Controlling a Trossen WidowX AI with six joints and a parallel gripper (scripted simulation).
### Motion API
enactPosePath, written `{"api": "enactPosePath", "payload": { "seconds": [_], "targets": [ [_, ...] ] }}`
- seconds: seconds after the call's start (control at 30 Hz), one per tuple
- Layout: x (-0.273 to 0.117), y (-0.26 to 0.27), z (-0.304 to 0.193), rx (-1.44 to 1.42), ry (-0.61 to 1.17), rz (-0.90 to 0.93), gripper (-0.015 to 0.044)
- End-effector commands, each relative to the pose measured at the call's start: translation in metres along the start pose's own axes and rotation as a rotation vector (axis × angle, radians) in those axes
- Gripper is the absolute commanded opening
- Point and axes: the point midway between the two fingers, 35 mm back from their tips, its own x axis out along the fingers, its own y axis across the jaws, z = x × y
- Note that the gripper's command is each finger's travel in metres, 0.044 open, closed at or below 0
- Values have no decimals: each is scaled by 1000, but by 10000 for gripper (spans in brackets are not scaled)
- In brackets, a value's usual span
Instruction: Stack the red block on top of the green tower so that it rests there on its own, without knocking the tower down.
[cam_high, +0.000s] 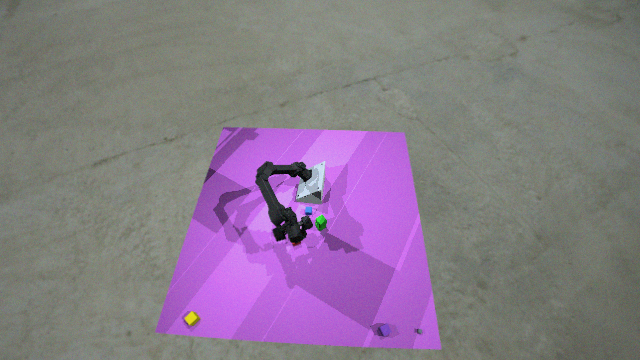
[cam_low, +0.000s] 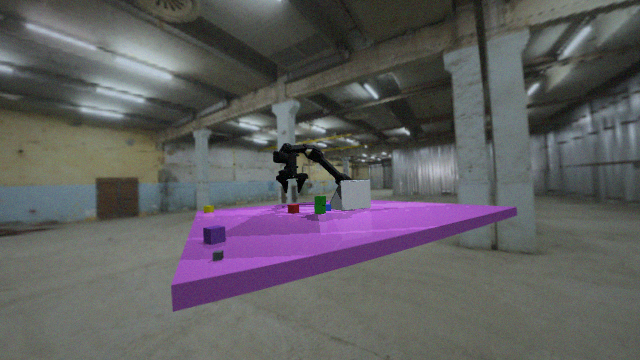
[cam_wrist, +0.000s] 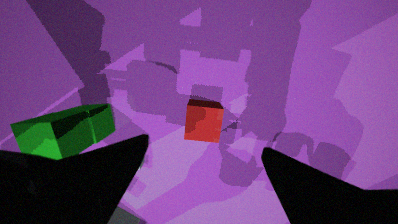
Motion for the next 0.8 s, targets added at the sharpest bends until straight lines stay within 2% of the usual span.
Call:
{"api": "enactPosePath", "payload": {
  "seconds": [0.0, 0.13, 0.77],
  "targets": [
    [23, -1, -3, -6, 12, -3, 440],
    [46, -1, -6, -6, 13, -4, 440],
    [67, -1, -5, -6, 13, -4, 440]
  ]
}}
